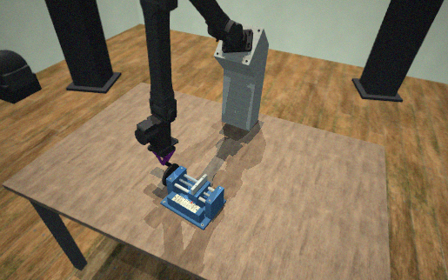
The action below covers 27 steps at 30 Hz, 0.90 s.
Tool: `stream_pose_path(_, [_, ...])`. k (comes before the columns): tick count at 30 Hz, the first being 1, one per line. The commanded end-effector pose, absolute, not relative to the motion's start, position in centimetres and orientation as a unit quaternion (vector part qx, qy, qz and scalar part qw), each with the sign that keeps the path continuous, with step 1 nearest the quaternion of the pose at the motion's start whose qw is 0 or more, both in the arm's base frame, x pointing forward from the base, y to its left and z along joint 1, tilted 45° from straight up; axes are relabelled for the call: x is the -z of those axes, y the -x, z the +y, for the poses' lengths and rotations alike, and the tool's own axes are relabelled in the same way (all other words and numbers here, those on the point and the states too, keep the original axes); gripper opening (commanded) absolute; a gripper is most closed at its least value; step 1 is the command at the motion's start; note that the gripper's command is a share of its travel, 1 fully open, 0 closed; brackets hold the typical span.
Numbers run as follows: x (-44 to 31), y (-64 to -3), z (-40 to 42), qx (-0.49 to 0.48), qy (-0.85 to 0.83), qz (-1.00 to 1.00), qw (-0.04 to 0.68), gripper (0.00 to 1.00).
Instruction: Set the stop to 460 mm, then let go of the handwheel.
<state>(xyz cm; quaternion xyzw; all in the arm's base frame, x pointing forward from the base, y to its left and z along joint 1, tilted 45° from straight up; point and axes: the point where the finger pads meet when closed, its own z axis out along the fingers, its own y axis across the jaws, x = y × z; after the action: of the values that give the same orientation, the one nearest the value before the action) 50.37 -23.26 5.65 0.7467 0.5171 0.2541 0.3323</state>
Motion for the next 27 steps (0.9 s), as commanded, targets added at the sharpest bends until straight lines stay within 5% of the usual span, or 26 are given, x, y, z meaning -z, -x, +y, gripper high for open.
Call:
stream_pose_path(1, [-0.7, -48.1, -22.0, -0.232, -0.764, 0.527, 0.292, 0.06])
stream_pose_path(27, [1.5, -50.1, -22.2, -0.228, -0.766, 0.529, 0.284, 0.06])
